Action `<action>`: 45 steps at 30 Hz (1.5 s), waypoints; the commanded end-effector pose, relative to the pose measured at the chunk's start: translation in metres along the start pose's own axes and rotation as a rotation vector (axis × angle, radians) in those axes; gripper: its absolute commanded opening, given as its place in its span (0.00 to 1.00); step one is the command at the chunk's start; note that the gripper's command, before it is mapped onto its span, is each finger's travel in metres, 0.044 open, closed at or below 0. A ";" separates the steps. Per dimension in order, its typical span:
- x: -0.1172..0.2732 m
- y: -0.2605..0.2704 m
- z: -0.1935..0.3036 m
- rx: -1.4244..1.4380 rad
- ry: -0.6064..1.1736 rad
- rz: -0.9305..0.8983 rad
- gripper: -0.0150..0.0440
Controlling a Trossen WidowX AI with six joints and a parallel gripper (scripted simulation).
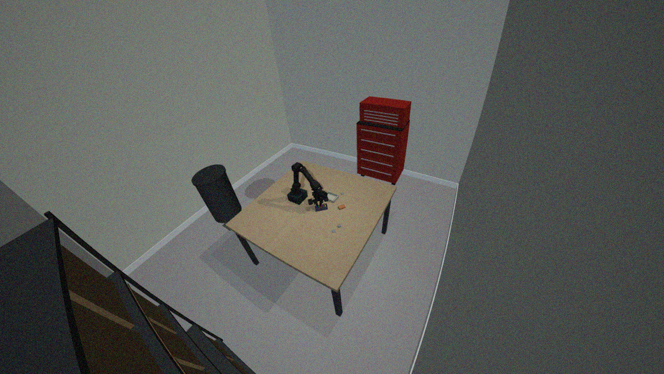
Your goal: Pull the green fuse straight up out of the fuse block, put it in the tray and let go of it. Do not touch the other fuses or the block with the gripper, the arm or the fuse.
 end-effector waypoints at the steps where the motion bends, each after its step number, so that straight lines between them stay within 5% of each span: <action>1: -0.006 0.000 -0.001 0.006 -0.009 -0.006 0.38; 19: -0.007 0.000 -0.001 0.006 -0.009 -0.006 0.38; 30: -0.006 0.001 0.000 0.000 -0.005 -0.006 0.26; 45: 0.000 0.000 0.000 0.001 -0.005 -0.006 0.25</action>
Point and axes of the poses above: the point midway between the two fingers, 35 mm back from their tips, its own x axis back along the fingers, its own y axis across the jaws, z = x × y, the point moved 8 cm from there along x, back along the fingers, and after that the axes turned 11 degrees about -x, right-handed, at the moved point
